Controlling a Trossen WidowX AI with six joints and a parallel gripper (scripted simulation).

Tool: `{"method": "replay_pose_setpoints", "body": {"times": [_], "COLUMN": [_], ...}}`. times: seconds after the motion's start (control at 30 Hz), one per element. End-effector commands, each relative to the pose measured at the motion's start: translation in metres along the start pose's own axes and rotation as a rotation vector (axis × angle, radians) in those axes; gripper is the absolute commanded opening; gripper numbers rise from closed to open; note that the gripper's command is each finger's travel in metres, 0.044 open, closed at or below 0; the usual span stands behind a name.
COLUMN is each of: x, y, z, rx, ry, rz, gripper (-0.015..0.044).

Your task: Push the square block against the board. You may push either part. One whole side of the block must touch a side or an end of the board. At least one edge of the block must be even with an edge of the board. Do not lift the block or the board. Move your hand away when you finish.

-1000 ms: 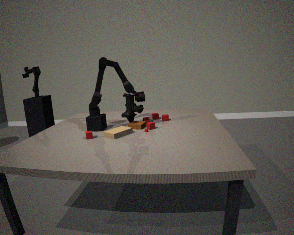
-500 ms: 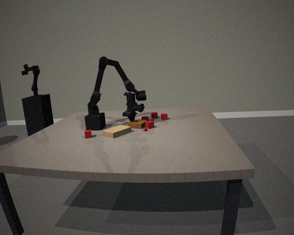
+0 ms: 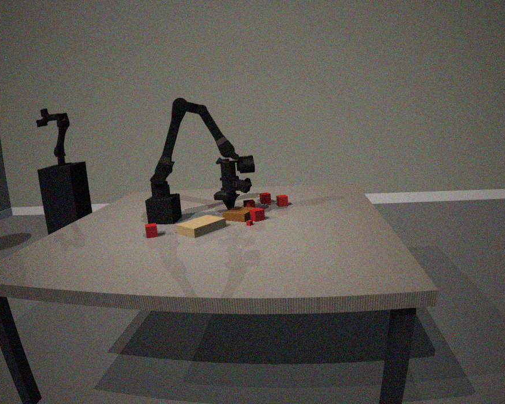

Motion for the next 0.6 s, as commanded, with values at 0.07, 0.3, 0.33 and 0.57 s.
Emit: {"method": "replay_pose_setpoints", "body": {"times": [0.07, 0.3, 0.33, 0.57], "x": [-0.001, -0.001, -0.001, -0.001], "y": [-0.002, -0.004, -0.004, -0.005], "z": [0.009, 0.015, 0.016, 0.020], "rx": [-0.002, -0.002, -0.002, -0.002], "ry": [-0.006, -0.006, -0.006, -0.007], "rz": [0.000, 0.000, 0.000, -0.001], "gripper": [0.0000, 0.0000, 0.0000, 0.0000]}}
Point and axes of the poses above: the point midway between the two fingers, 35 mm back from their tips, its own x axis out along the fingers, its own y axis across the jaws, z = x × y, the point moved 4 cm from there along -x, back along the fingers, and after that the axes turned 8 degrees about -x, right-handed, at the moved point
